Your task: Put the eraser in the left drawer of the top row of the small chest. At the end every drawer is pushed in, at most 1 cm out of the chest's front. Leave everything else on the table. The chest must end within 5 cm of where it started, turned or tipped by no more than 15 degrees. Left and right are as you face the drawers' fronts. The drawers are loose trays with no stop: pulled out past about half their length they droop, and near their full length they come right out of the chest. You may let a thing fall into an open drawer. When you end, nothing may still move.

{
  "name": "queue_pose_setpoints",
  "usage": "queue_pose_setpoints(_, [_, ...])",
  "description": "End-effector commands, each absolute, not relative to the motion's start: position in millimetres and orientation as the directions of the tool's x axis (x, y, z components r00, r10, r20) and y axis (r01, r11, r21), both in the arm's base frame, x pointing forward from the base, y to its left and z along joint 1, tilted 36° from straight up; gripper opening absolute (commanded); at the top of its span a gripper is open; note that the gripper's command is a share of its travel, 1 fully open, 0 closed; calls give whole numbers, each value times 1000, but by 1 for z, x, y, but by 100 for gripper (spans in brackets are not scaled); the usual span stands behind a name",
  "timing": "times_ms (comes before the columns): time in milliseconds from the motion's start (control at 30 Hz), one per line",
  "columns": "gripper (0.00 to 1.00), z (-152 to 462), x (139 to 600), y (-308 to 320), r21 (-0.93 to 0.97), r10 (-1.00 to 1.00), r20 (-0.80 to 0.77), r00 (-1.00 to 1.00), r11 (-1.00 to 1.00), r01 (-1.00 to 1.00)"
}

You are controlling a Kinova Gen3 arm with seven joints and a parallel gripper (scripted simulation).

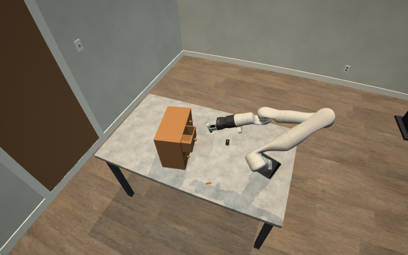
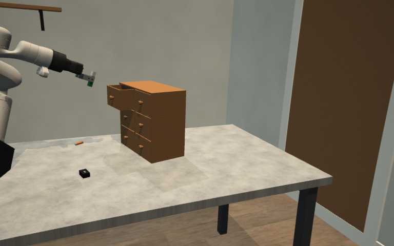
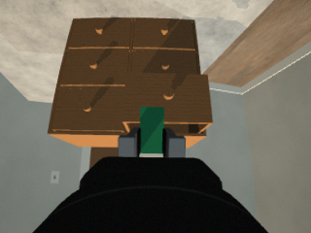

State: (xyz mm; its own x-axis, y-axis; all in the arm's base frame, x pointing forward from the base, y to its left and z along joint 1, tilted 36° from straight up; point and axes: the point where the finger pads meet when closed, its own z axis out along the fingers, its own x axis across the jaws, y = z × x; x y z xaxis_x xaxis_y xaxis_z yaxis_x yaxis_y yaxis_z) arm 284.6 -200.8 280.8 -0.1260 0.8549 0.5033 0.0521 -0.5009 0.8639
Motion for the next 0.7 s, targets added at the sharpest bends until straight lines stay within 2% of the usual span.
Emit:
queue_pose_setpoints(0, [45,279,284,-203,868,860,497,-119,-495,47])
queue_pose_setpoints(667, [45,281,290,-203,867,859,497,-119,-495,47])
